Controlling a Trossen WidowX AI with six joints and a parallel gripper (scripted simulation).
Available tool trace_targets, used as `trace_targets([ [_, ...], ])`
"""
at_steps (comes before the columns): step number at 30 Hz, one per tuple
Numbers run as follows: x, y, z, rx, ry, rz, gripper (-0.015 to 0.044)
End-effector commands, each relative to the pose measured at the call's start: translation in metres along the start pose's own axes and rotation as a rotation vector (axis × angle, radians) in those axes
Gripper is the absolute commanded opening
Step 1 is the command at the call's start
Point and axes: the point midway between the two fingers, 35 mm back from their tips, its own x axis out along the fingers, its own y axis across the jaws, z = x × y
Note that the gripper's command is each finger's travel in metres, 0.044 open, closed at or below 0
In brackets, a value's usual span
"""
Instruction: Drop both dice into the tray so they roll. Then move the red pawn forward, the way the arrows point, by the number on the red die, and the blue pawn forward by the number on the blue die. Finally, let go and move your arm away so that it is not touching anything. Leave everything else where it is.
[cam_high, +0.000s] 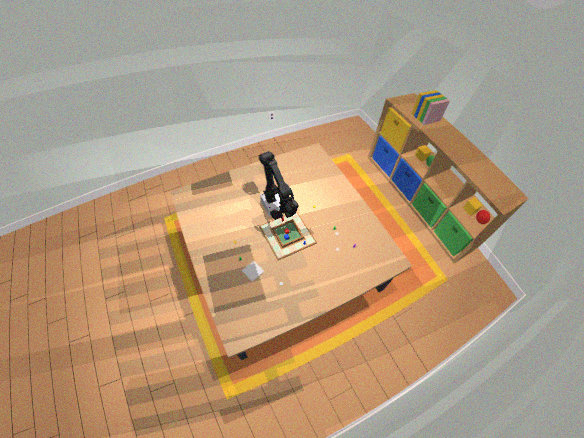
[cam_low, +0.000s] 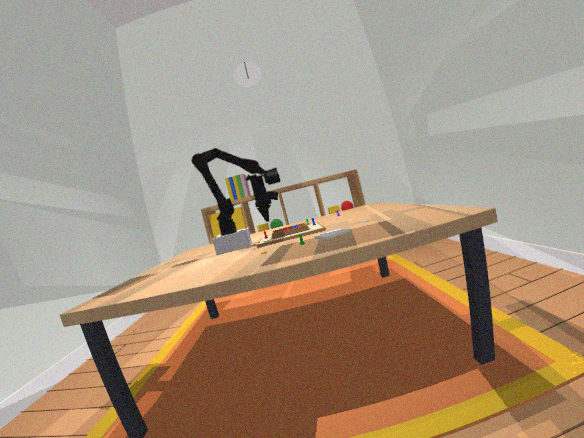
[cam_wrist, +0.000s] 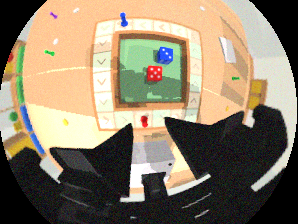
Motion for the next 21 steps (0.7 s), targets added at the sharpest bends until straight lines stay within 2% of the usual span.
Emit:
trace_targets([
  [1,0.008,0.005,-0.021,-0.018,0.017,-0.008,0.0200],
  [21,0.037,0.005,-0.024,-0.018,0.017,-0.008,0.0200],
])
